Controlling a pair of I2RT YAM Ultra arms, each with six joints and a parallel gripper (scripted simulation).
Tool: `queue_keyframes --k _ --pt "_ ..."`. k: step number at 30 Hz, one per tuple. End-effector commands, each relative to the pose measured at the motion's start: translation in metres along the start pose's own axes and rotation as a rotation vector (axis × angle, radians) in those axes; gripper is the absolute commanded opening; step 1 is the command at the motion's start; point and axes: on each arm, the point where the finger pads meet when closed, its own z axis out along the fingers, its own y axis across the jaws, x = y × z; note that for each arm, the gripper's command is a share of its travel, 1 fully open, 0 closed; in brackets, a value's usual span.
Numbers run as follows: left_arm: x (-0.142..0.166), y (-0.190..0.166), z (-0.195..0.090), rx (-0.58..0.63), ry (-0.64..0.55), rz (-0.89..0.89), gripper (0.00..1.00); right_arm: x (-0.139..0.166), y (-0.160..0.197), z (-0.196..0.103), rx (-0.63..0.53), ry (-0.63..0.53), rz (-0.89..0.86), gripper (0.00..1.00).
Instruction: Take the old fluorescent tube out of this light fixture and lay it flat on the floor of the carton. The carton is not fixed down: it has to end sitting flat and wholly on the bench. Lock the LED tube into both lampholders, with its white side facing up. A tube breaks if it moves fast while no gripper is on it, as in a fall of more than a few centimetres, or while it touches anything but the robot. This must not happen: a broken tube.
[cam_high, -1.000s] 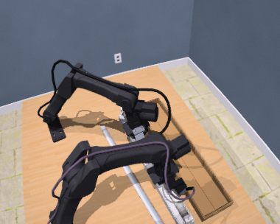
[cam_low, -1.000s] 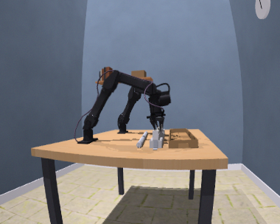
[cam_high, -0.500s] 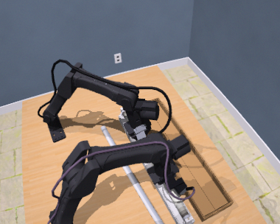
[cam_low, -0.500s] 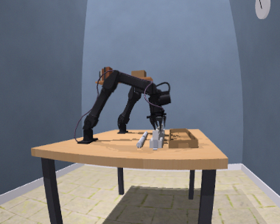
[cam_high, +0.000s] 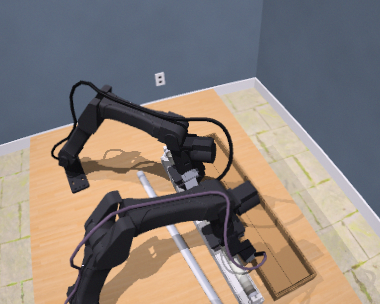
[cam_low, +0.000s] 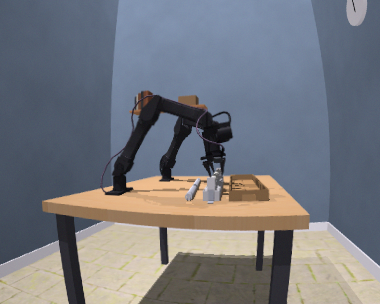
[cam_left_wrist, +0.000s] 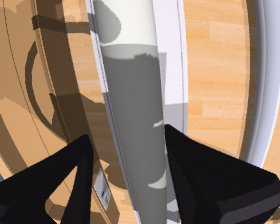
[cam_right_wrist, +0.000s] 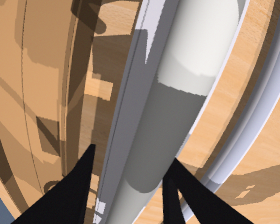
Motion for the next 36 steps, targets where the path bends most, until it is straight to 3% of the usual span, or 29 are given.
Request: queue_keyframes --k 1,6,7,14,16,20,24,28,31,34,36 --pt "-0.007 0.008 -0.014 -0.040 -0.032 -0.007 0.49 -0.001 0.018 -0.021 -0.080 0.008 0.005 0.49" --pt "-0.007 0.008 -0.014 -0.040 -0.032 -0.007 0.49 -0.001 0.018 -0.021 -0.080 0.008 0.005 0.49" --pt "0.000 -0.001 -0.026 -0.012 -0.008 -0.007 0.49 0.000 0.005 -0.026 -0.034 0.003 0.002 0.49" --pt "0.000 0.000 -0.054 -0.020 -0.007 -0.008 0.49 0.003 0.005 -0.055 -0.040 0.006 0.003 0.49" --pt "0.002 -0.002 -0.046 0.006 0.019 -0.006 0.49 0.005 0.004 -0.062 -0.038 0.006 0.000 0.49" --pt "0.001 -0.006 -0.055 0.022 0.024 -0.001 0.49 0.007 0.003 -0.075 -0.041 0.006 -0.006 0.49" --pt "0.002 0.005 -0.061 -0.018 -0.014 -0.016 0.49 0.001 0.005 -0.063 -0.044 0.003 0.001 0.49" --pt "0.008 -0.002 -0.059 -0.004 0.000 -0.019 0.49 0.001 0.006 -0.073 -0.061 0.005 0.002 0.49" --pt "-0.003 0.000 -0.074 -0.033 -0.031 -0.006 0.49 0.001 0.009 -0.066 -0.052 0.005 0.003 0.49" --pt "0.000 0.002 -0.058 -0.008 -0.006 -0.014 0.49 0.001 0.009 -0.064 -0.046 0.004 0.003 0.49" --pt "0.002 0.000 -0.062 -0.012 -0.009 -0.013 0.49 0.001 0.009 -0.062 -0.041 0.004 0.003 0.49"
